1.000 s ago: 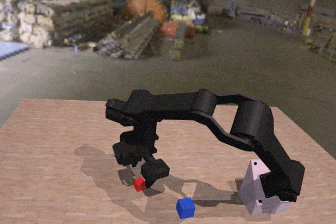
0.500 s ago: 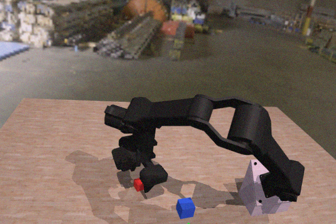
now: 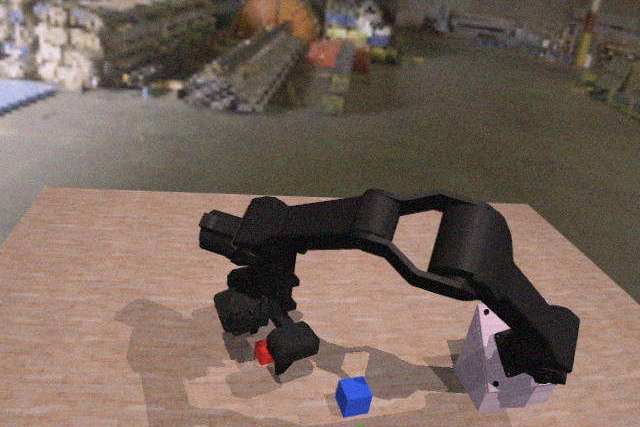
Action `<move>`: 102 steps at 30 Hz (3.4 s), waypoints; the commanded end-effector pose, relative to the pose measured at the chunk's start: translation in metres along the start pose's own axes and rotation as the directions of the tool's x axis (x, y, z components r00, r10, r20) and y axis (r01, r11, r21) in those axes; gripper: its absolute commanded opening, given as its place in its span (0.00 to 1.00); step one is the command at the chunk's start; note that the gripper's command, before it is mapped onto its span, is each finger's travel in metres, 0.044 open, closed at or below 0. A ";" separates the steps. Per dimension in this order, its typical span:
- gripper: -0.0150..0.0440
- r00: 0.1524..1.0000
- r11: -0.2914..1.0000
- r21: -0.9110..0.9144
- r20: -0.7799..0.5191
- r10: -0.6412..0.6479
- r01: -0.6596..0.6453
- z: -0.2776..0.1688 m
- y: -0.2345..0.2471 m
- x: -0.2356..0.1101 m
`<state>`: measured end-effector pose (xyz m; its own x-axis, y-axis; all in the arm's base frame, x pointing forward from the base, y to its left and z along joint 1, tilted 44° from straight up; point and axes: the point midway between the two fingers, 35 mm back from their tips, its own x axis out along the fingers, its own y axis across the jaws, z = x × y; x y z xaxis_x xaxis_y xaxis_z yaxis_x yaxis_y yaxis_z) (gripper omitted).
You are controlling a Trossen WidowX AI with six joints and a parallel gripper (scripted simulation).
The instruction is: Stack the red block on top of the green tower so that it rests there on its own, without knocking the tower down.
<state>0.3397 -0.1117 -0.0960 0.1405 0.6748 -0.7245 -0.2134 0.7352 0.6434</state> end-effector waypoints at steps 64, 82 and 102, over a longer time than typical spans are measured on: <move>0.25 1.000 1.000 0.004 -0.001 0.000 0.000 0.005 0.026 -0.122; 0.25 1.000 1.000 0.007 -0.002 0.001 -0.001 0.003 0.114 -0.127; 0.25 1.000 1.000 0.009 -0.002 0.011 -0.010 -0.023 0.202 -0.118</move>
<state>0.2644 -0.0548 0.1099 0.1391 0.6758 -0.7239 -0.2087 0.7346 0.6456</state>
